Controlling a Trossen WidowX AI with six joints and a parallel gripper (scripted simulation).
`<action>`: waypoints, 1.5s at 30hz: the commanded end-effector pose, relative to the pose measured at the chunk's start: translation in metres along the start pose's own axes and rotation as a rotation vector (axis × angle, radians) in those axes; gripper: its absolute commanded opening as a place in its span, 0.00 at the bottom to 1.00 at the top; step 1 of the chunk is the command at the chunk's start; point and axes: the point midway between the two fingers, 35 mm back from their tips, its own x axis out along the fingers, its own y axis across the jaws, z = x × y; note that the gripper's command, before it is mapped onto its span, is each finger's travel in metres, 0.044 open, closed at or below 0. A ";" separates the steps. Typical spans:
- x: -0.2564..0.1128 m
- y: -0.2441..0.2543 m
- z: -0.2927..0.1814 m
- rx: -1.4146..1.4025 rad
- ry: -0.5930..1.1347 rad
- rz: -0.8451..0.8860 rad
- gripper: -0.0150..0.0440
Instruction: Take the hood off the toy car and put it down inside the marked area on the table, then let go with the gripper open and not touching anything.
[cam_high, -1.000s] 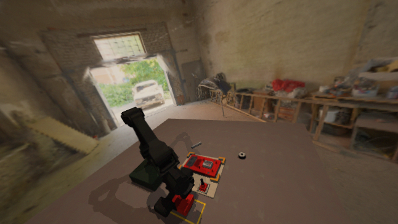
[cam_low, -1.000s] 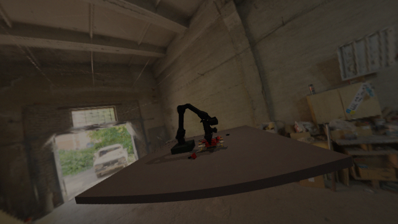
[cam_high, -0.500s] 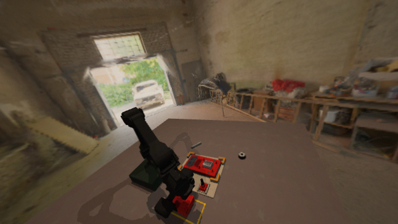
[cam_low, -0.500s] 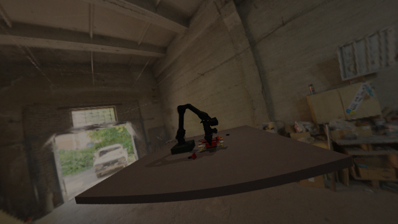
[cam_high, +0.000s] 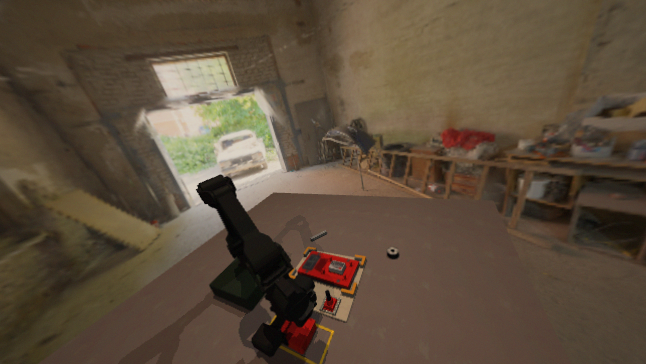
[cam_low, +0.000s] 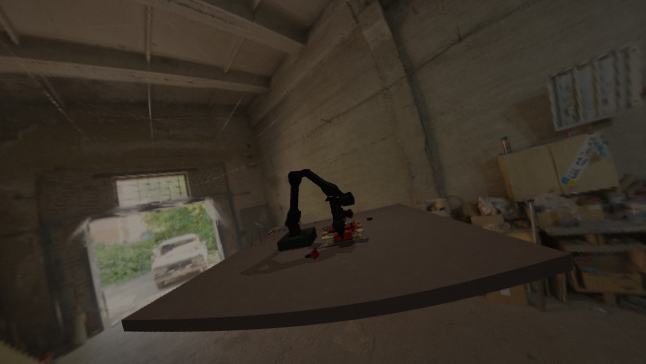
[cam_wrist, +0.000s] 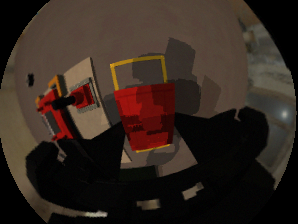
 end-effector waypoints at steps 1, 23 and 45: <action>0.004 0.000 -0.001 -0.005 0.007 0.000 0.25; 0.007 0.000 -0.001 0.000 0.002 0.001 0.57; -0.066 0.001 0.001 0.000 0.012 -0.003 1.00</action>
